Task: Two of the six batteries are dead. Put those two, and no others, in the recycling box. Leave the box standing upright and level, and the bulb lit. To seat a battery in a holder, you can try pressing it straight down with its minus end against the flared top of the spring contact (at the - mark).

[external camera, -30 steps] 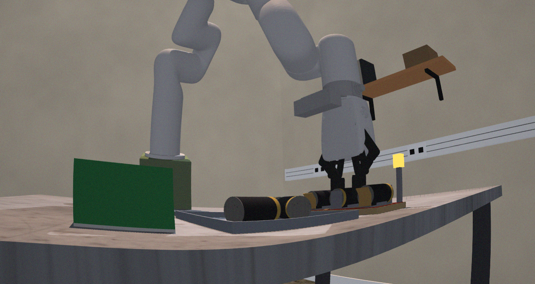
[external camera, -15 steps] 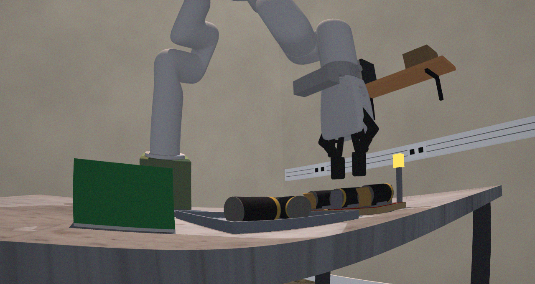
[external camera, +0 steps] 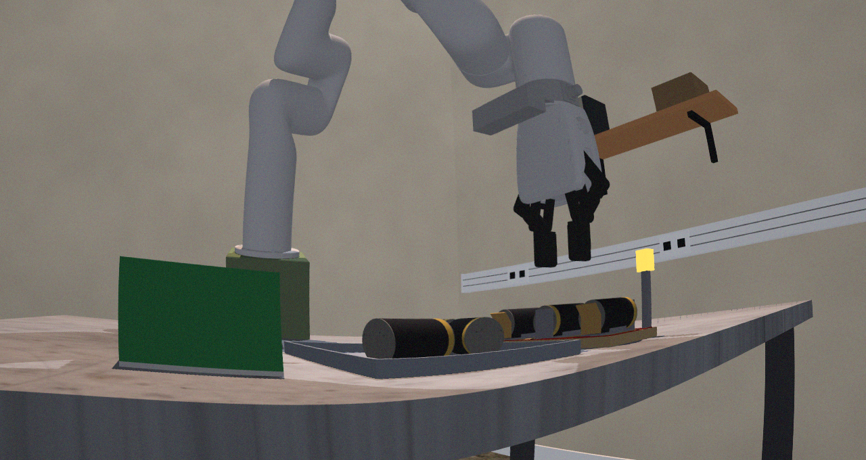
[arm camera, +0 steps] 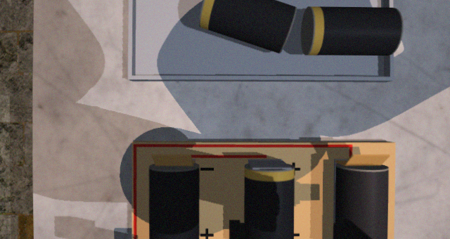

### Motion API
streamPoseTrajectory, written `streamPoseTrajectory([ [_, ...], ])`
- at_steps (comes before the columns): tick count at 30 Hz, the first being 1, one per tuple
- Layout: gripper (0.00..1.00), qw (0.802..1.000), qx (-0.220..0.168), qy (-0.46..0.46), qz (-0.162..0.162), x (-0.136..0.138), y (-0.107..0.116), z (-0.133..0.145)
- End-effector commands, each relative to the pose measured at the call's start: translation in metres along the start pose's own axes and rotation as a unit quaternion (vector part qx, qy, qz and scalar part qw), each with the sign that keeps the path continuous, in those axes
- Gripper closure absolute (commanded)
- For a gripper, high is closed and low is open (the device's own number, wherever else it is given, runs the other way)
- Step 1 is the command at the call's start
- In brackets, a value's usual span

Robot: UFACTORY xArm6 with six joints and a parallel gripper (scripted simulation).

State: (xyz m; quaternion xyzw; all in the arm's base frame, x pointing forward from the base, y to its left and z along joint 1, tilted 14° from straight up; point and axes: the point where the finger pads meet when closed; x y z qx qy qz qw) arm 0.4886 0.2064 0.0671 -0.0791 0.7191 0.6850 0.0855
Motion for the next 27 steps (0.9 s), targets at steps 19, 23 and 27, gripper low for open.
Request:
streamPoseTrajectory([
  [19, 0.49, 1.000, -0.001, 0.000, -0.002, -0.0017, 0.0022, 0.0008],
  [23, 0.49, 1.000, -0.001, 0.000, -0.002, -0.0017, 0.0022, 0.0008],
  [27, 0.49, 1.000, -0.001, 0.000, -0.002, -0.0017, 0.0058, 0.0007],
])
Point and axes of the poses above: the point where the finger pads meet when closed, its own y axis back along the fingers, its own x axis across the jaws, z = x × y, and after that the axes turned 2 degrees about -y, right-handed
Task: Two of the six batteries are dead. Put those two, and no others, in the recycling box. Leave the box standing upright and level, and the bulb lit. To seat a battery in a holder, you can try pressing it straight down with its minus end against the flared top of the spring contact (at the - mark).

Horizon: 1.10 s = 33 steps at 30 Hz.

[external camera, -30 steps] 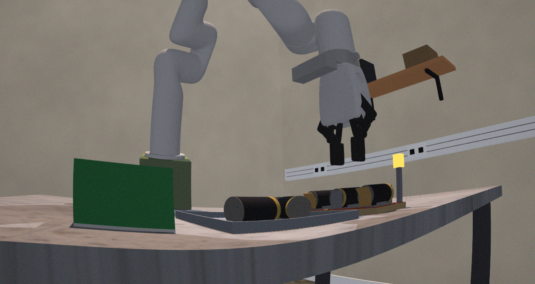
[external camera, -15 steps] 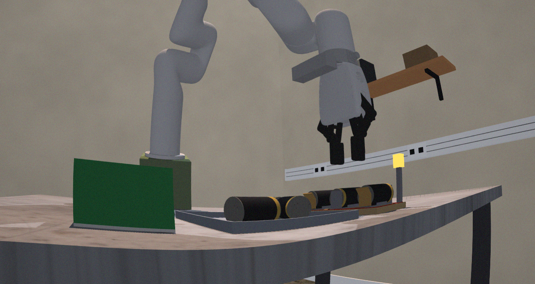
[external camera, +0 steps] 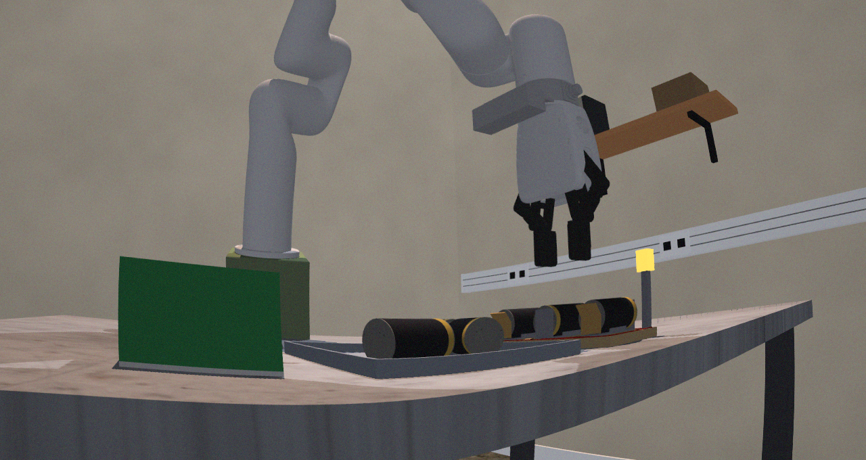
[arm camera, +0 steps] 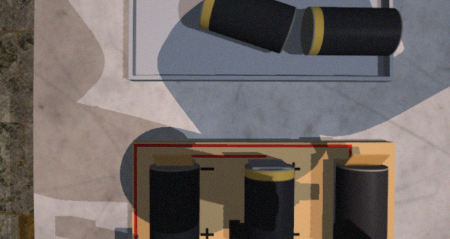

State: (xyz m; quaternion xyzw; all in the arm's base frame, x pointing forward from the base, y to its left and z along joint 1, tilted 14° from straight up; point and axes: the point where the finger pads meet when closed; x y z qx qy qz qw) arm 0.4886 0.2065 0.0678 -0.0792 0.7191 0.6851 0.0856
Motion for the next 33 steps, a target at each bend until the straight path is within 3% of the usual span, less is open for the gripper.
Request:
streamPoseTrajectory([
  [1, 0.49, 1.000, -0.001, 0.000, -0.002, -0.002, 0.011, 0.001],
  [6, 0.49, 1.000, -0.001, 0.000, -0.002, -0.001, 0.050, 0.001],
  [13, 0.49, 1.000, -0.001, 0.000, -0.002, -0.002, 0.051, -0.002],
  [16, 0.49, 1.000, -0.001, 0.000, -0.002, -0.005, 0.051, -0.023],
  [20, 0.49, 1.000, -0.001, 0.000, -0.002, -0.012, 0.051, -0.078],
  [25, 0.49, 1.000, -0.001, 0.000, -0.002, -0.018, 0.051, -0.126],
  [33, 0.49, 1.000, -0.001, 0.000, -0.002, -0.019, 0.051, -0.136],
])
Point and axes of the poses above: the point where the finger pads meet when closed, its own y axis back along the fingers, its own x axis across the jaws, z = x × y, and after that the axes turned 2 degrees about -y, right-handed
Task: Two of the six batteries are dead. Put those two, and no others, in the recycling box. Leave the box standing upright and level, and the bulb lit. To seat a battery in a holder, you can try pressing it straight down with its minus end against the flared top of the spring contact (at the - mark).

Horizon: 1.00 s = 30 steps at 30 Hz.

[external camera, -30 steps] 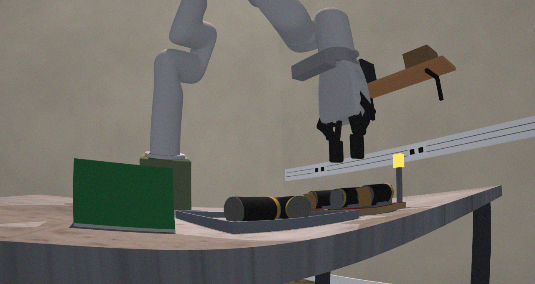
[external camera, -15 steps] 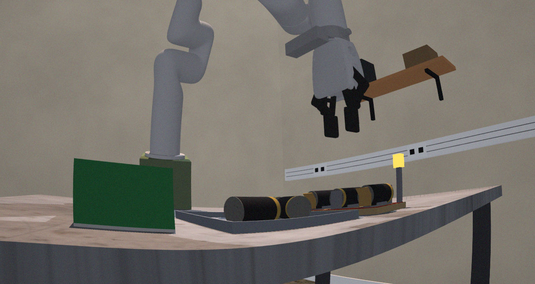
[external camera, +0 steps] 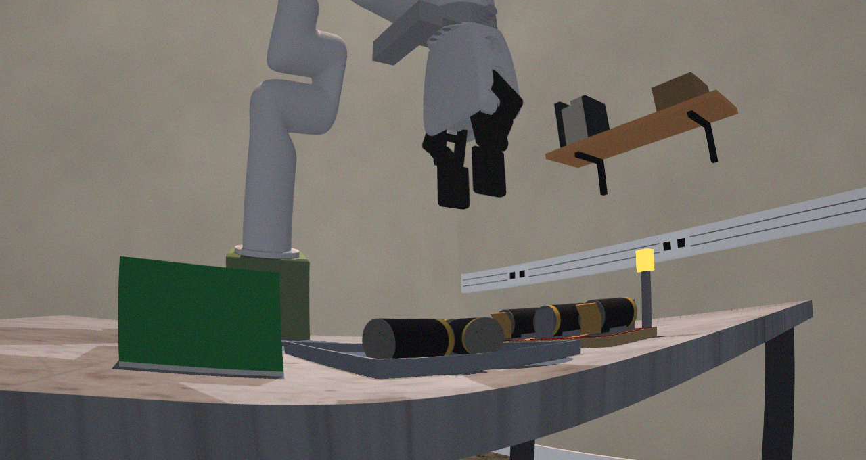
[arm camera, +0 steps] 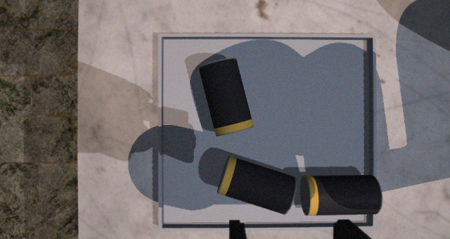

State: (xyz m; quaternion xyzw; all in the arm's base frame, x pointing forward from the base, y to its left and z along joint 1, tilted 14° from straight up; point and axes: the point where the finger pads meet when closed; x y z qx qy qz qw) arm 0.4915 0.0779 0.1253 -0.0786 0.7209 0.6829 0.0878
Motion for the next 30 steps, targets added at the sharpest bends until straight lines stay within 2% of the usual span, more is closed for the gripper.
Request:
streamPoseTrajectory([
  [1, 0.49, 1.000, -0.004, 0.001, -0.001, -0.0028, 0.0016, -0.0048],
  [16, 0.49, 0.999, -0.004, -0.032, -0.001, -0.0028, 0.0016, -0.0048],
  [30, 0.49, 0.984, -0.004, -0.179, 0.000, -0.0028, 0.0016, -0.0048],
])
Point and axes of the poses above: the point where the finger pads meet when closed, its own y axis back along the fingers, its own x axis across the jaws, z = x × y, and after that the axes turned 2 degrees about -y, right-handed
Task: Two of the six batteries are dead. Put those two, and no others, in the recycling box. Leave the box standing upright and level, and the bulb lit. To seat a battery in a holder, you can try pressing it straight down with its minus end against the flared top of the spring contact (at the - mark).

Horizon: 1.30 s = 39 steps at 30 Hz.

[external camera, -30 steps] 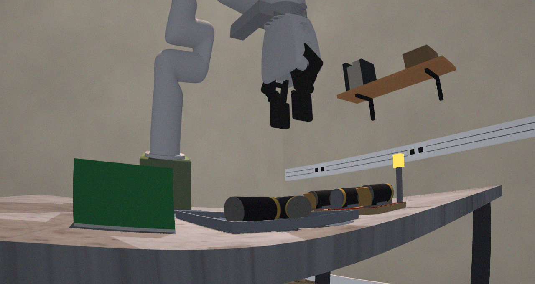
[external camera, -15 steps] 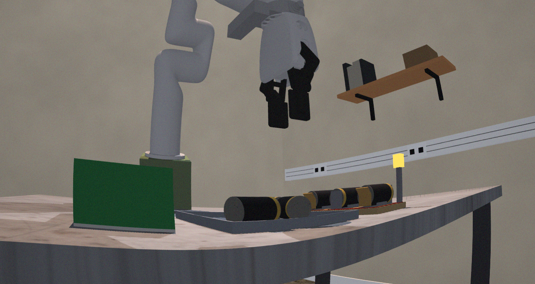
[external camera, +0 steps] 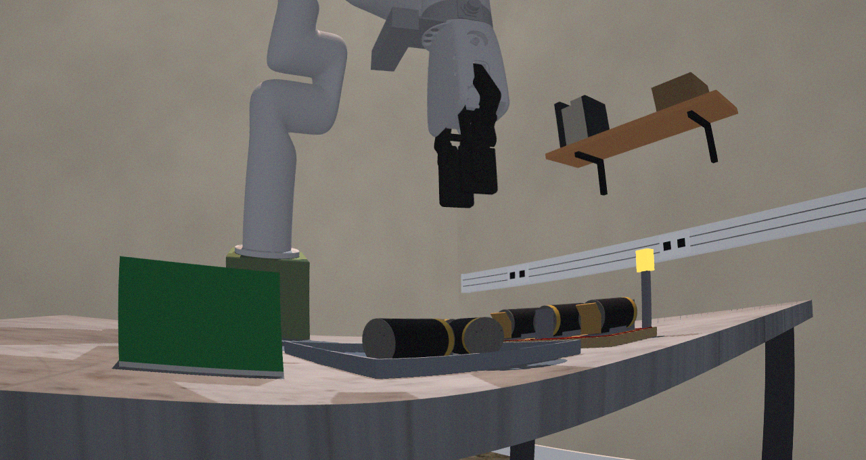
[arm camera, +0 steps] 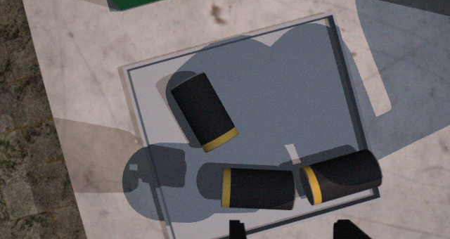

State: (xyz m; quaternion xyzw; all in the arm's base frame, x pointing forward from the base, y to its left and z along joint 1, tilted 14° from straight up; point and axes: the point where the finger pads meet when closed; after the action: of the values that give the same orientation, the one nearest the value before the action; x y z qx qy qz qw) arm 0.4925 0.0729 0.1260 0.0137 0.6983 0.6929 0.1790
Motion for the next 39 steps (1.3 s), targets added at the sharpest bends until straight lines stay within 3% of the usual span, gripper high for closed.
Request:
streamPoseTrajectory([
  [1, 0.49, 0.999, 0.003, -0.048, -0.004, -0.0015, 0.0015, 0.0007],
  [9, 0.49, 0.982, 0.002, -0.188, -0.005, -0.0015, 0.0015, 0.0007],
  [16, 0.49, 0.954, 0.001, -0.299, -0.005, -0.0015, 0.0015, 0.0007],
  [18, 0.49, 0.954, 0.001, -0.299, -0.005, -0.0015, 0.0015, 0.0007],
  [33, 0.49, 0.847, 0.000, -0.532, -0.005, -0.0015, 0.0015, 0.0007],
  [35, 0.49, 0.847, 0.000, -0.532, -0.005, -0.0015, 0.0015, 0.0007],
  [39, 0.49, 0.808, 0.000, -0.589, -0.005, -0.0015, 0.0015, 0.0007],
])
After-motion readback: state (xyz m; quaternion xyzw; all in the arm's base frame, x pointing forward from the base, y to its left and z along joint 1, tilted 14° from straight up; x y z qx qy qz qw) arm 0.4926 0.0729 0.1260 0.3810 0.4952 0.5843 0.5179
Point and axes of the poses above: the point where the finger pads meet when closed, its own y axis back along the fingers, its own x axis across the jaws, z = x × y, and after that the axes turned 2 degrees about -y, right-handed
